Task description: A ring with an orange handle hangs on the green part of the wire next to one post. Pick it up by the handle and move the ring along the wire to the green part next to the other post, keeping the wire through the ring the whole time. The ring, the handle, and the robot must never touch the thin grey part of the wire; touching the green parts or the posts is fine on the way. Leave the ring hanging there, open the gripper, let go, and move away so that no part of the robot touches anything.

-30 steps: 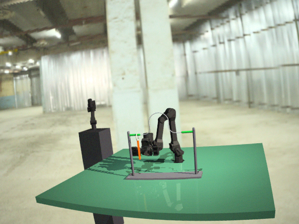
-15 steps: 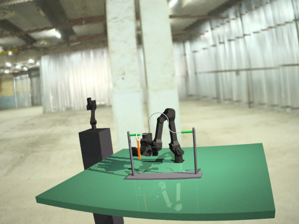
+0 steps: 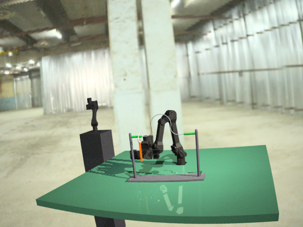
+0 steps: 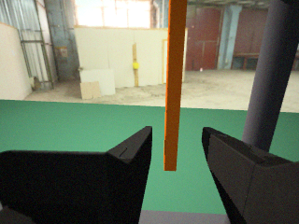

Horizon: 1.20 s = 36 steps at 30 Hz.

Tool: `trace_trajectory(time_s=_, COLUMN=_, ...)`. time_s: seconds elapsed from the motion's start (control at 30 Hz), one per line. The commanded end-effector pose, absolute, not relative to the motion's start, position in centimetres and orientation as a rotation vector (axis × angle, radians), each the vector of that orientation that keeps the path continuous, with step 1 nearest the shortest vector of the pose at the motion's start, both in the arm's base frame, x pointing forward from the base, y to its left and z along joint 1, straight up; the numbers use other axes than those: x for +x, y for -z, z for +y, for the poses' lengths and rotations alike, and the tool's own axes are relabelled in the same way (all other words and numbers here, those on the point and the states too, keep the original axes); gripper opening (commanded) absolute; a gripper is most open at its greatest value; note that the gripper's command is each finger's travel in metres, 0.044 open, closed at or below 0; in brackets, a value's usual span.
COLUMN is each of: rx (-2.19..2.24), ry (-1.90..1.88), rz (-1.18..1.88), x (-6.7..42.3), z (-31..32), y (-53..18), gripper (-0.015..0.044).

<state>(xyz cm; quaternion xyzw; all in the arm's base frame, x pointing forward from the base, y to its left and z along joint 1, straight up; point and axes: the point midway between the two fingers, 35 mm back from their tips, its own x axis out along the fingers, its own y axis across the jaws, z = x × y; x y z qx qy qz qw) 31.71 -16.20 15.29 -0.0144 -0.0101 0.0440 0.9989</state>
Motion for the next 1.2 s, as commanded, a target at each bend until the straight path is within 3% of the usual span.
trace_trajectory(time_s=0.0, rx=-0.019, ry=-0.083, rz=-0.017, x=32.4, z=-16.2, y=-15.2, gripper=0.0160)
trace_trajectory(time_s=1.17, rx=-0.019, ry=-0.083, rz=-0.020, x=35.1, z=-15.7, y=-15.3, gripper=0.0160)
